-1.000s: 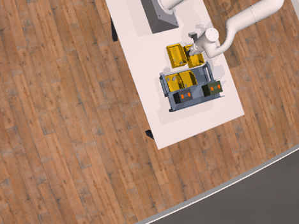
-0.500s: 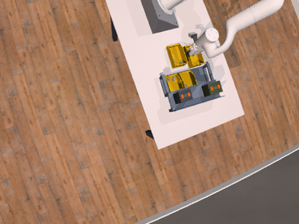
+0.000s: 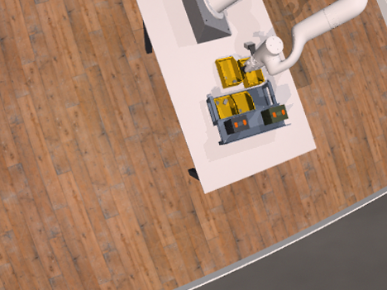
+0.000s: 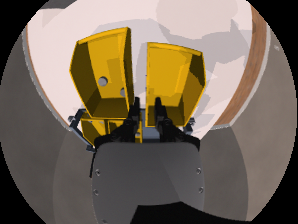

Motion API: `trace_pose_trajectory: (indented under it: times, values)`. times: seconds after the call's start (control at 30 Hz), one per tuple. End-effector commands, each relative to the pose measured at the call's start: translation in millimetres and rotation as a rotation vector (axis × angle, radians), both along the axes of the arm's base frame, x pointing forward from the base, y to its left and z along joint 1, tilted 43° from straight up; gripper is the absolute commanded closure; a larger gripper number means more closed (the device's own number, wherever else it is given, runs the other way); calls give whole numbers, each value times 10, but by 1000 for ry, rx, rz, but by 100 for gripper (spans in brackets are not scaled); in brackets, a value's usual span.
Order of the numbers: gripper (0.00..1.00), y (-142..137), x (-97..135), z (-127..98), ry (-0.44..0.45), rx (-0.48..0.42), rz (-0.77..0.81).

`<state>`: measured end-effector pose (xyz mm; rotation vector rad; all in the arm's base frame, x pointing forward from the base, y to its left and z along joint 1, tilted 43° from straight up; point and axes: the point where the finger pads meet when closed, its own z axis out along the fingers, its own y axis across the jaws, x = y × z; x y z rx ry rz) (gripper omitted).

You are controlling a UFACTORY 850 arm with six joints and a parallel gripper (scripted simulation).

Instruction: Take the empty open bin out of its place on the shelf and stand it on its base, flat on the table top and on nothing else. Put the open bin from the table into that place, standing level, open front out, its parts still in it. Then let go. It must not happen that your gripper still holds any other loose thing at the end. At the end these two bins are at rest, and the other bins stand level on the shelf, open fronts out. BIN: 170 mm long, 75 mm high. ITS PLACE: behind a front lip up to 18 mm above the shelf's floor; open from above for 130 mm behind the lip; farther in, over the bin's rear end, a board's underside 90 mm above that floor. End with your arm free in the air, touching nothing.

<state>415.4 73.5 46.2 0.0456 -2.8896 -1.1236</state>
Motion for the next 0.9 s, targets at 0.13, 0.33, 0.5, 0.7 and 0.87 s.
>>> trace_pose_trajectory:
  times: [0.13, 0.33, 0.5, 0.7, 0.87]
  values:
    - [74, -4, 7, 3, -1, 0, -1]
    - [74, -4, 7, 3, -1, 0, -1]
    - [74, -2, 7, 1, -1, 0, -1]
    - [74, 12, 6, -14, -1, 0, -1]
    - [74, 34, 5, -39, -1, 0, -1]
